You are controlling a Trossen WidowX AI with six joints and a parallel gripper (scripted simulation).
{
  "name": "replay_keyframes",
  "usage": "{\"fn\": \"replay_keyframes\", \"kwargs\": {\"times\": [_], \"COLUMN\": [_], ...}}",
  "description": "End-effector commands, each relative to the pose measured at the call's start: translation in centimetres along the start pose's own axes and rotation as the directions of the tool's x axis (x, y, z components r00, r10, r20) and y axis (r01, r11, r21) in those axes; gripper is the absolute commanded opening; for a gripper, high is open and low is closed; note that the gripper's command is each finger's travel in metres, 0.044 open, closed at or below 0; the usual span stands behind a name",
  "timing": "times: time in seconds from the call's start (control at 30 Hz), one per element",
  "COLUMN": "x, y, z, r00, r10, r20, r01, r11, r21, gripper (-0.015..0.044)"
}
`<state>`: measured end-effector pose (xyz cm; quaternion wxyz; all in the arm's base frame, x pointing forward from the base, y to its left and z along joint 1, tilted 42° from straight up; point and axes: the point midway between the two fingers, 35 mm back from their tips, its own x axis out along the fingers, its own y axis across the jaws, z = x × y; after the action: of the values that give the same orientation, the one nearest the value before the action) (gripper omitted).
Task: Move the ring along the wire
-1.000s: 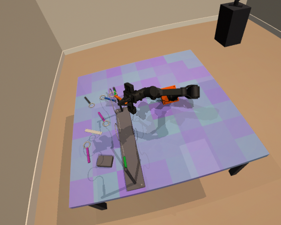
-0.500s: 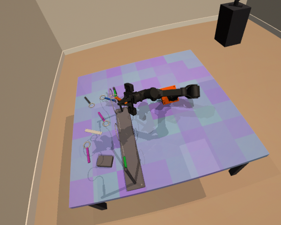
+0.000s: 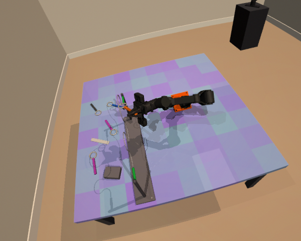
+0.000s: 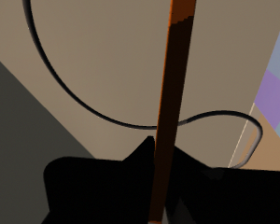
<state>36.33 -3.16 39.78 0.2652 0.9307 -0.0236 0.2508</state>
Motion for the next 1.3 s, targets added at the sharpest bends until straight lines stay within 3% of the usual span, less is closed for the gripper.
{"fn": "replay_keyframes", "kwargs": {"times": [0.0, 0.53, 1.27], "x": [-0.2, -1.4, -3.0], "y": [-1.1, -6.1, -11.8], "z": [0.0, 0.9, 4.6], "r00": [1.000, 0.981, 0.932], "r10": [-0.030, -0.194, -0.342], "r20": [-0.008, -0.015, 0.115], "r01": [0.030, 0.178, 0.326], "r11": [0.998, 0.925, 0.658], "r21": [-0.049, -0.335, -0.679], "gripper": [-0.0150, -0.0150, -0.0150]}}
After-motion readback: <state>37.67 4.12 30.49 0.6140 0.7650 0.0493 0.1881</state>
